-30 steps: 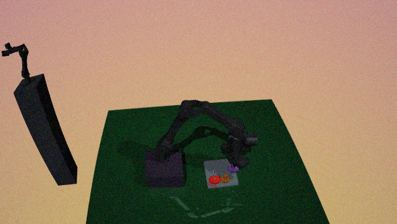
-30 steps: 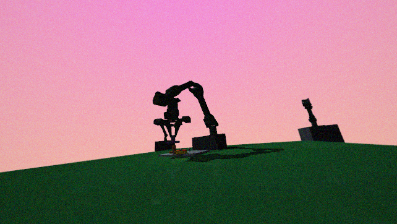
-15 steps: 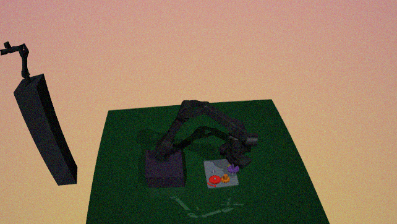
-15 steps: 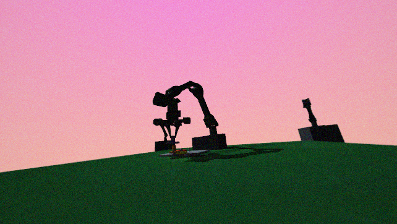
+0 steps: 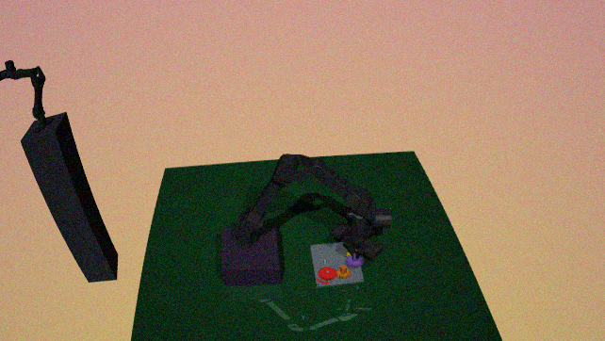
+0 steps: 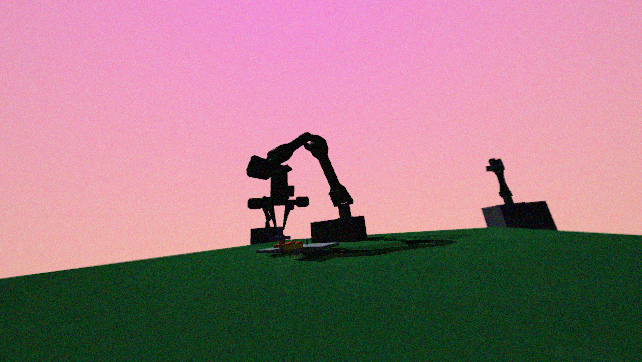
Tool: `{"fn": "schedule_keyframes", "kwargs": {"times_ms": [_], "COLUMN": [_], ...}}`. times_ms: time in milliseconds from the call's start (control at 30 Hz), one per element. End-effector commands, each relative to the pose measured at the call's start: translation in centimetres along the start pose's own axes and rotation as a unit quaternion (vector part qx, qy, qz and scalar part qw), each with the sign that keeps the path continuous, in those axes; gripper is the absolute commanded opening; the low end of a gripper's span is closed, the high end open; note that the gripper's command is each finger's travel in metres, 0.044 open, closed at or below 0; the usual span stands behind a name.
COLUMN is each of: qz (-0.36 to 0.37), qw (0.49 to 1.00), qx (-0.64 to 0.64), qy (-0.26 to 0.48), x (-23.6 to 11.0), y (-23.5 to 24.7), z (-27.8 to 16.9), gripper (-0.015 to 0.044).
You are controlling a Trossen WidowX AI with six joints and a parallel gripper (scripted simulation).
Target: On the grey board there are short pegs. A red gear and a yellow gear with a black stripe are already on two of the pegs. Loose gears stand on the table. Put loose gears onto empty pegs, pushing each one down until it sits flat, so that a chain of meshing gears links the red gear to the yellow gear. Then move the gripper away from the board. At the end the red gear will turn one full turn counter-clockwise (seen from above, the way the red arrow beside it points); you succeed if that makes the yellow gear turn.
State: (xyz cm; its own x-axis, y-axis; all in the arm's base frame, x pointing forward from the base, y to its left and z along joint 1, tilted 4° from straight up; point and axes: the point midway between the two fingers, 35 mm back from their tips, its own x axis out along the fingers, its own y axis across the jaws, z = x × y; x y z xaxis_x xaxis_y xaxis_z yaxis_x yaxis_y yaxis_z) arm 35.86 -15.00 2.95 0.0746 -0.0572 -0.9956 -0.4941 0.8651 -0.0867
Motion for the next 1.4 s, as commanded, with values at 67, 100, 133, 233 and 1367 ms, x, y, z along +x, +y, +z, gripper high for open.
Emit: {"fn": "schedule_keyframes", "kwargs": {"times_ms": [67,100,133,233,1367], "qz": [0.002,0.002,0.002,0.002,0.002], "qw": [0.999,0.999,0.998,0.996,1.000], "qx": [0.038,0.047,0.057,0.085,-0.017], "qy": [0.000,0.000,0.000,0.000,-0.001], "x": [1.0,1.1,1.3,1.8,2.5], "y": [0.1,0.1,0.1,0.2,0.1], "z": [0.1,0.1,0.1,0.1,0.0], "gripper": [0.0000,0.0000,0.0000,0.0000,0.0000]}}
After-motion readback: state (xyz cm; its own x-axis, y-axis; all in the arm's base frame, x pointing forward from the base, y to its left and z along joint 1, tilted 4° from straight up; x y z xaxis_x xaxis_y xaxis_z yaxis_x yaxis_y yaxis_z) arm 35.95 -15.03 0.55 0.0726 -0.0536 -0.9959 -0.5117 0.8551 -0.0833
